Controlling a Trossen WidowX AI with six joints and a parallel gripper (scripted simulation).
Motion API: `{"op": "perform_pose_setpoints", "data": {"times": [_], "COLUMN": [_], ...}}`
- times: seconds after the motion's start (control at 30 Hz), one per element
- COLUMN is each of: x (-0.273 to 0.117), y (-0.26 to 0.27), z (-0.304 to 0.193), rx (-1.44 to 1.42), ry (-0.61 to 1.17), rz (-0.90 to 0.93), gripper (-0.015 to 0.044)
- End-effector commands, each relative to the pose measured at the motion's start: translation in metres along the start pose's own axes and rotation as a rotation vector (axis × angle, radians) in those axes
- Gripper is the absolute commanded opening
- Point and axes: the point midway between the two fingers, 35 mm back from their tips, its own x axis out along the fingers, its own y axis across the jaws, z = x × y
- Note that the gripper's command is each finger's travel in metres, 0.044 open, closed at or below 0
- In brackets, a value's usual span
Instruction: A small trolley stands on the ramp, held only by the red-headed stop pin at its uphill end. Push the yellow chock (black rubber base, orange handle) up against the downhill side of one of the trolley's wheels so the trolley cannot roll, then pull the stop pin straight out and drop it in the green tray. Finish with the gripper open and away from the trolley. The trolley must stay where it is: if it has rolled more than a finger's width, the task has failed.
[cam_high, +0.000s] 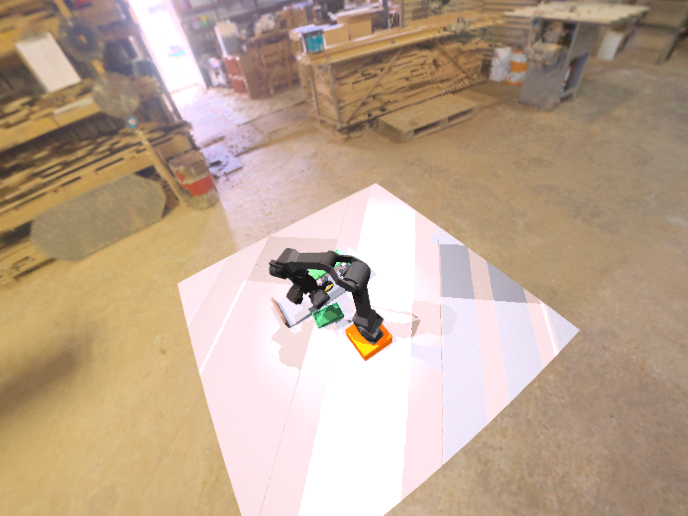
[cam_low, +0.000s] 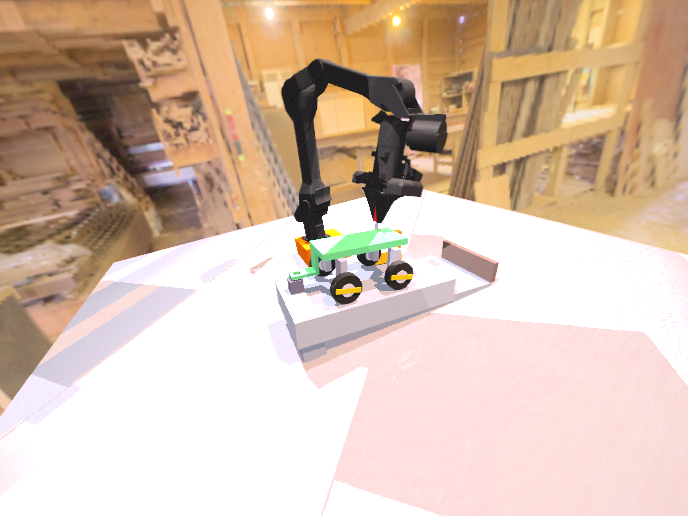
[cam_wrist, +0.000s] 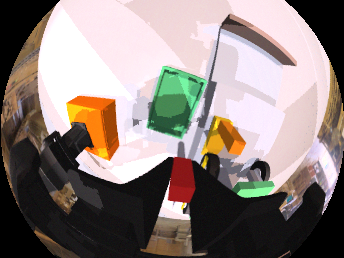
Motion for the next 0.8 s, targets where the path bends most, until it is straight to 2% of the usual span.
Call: {"op": "perform_pose_setpoints", "data": {"times": [0.0,0.77], "x": [0.0009,0.0024], "y": [0.0006,0.0013], "z": [0.0005,-0.0047], "rx": [-0.088,-0.777], "ry": [-0.022,-0.157], "rz": [-0.001,-0.071], "gripper": [0.0,0.0]}}
